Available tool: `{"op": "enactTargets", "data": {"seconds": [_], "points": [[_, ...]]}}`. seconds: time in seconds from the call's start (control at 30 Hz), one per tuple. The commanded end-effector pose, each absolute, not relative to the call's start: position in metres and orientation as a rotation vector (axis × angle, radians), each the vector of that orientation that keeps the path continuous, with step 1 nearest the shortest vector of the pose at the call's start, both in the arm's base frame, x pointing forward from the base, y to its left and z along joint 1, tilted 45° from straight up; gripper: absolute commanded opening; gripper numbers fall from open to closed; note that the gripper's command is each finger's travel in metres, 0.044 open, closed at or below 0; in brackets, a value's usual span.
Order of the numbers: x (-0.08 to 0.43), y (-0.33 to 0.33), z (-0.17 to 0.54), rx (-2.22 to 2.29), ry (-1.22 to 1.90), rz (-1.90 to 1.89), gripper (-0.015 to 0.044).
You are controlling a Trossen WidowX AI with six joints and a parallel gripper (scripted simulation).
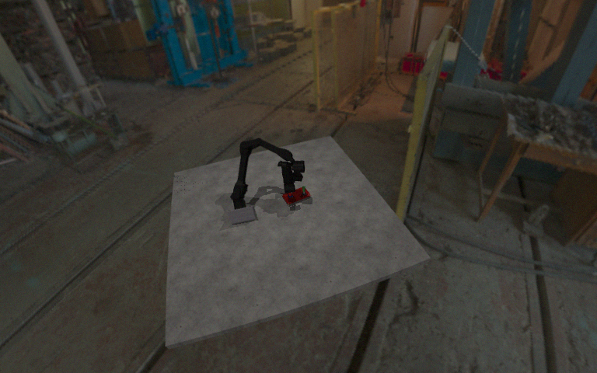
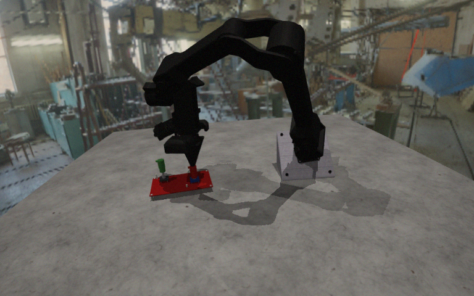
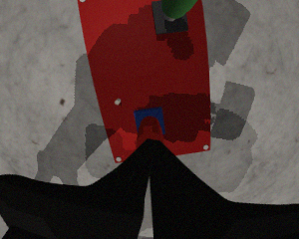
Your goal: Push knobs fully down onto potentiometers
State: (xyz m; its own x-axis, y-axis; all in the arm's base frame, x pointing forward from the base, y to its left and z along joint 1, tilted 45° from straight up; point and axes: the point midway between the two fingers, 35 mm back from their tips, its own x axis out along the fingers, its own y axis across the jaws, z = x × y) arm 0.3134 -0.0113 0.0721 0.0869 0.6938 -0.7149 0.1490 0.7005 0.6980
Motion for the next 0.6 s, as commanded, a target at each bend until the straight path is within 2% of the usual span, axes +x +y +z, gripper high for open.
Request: {"op": "enactTargets", "data": {"seconds": [0.0, 0.57], "points": [[0.316, -0.005, 0.069, 0.733, 1.458, 0.482, 0.0000], [0.314, -0.022, 0.086, 0.732, 1.458, 0.481, 0.0000]]}}
